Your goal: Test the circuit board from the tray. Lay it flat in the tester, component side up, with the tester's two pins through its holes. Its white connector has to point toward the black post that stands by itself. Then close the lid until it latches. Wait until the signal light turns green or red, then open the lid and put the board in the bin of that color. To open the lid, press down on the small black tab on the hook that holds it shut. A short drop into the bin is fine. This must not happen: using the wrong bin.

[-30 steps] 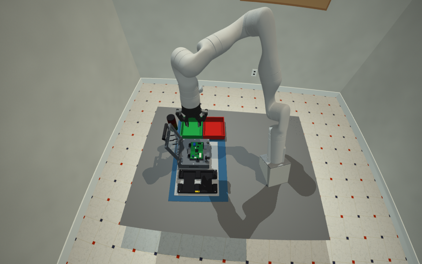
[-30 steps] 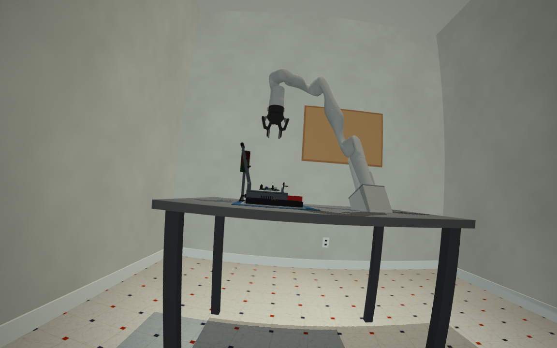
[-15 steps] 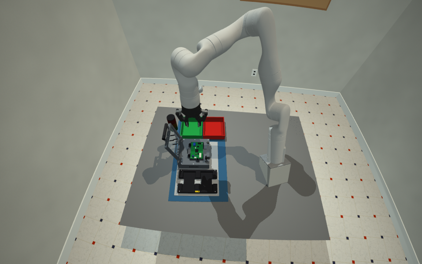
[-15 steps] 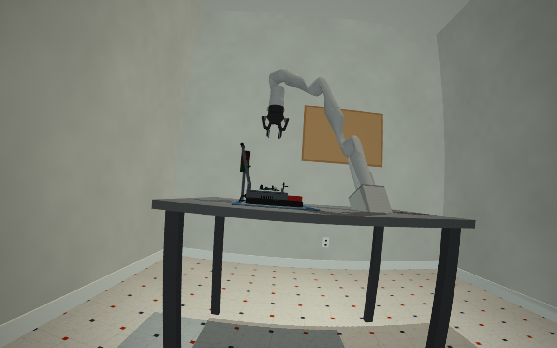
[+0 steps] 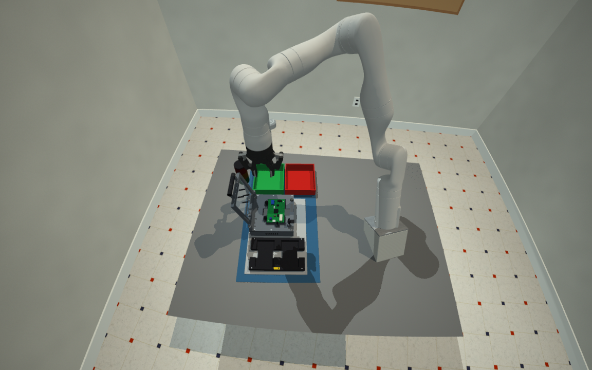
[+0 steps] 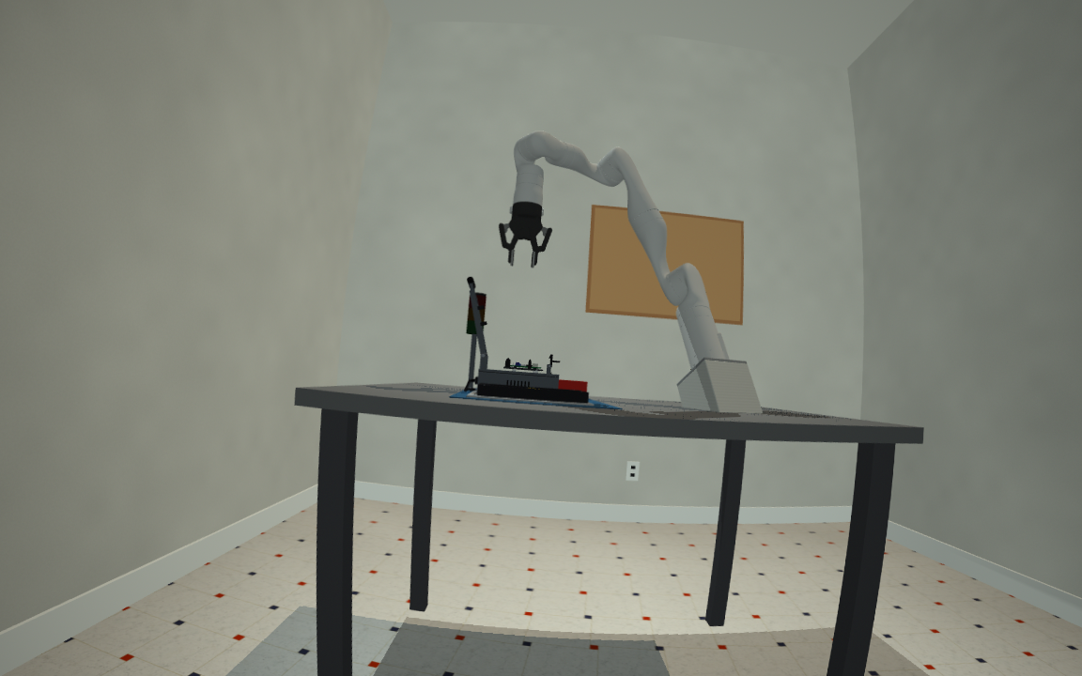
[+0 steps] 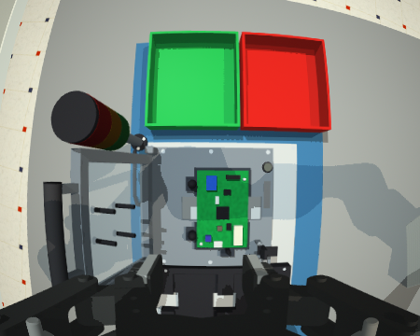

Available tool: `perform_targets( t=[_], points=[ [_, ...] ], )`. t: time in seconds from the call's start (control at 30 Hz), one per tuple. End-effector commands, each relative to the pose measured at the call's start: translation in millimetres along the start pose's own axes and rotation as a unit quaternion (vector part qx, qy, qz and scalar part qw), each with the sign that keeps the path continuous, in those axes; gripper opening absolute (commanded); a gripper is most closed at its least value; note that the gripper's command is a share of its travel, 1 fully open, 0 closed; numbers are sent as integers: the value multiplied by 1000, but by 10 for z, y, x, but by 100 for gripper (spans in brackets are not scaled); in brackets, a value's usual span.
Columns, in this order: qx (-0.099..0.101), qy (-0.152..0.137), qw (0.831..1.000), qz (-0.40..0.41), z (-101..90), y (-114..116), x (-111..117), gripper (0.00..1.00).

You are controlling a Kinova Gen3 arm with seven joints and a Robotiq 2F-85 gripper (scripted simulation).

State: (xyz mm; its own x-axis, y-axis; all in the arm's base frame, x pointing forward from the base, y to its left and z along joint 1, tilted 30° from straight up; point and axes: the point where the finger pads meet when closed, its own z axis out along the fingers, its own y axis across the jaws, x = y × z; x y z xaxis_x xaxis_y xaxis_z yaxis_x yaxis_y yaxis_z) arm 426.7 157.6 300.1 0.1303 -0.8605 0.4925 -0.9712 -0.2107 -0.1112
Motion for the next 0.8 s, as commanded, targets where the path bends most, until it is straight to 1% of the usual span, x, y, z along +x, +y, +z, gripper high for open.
perform_targets(
  t=[0.0, 0.07, 0.13, 0.43, 0.6, 0.63, 0.7, 0.77],
  points=[
    [-2, 2, 1000, 3, 28, -136, -6, 50],
    [-2, 2, 1000, 3, 28, -234, -5, 50],
    [-2, 2, 1000, 3, 28, -234, -5, 50],
    [-2, 2, 1000, 3, 30, -698, -1, 50],
    [-2, 2, 1000, 3, 31, -917, 0, 50],
    [-2, 2, 1000, 3, 31, -954, 1, 50],
    [-2, 2, 1000, 3, 31, -954, 1, 50],
    [-2, 2, 1000, 3, 31, -1021, 1, 50]
  ],
)
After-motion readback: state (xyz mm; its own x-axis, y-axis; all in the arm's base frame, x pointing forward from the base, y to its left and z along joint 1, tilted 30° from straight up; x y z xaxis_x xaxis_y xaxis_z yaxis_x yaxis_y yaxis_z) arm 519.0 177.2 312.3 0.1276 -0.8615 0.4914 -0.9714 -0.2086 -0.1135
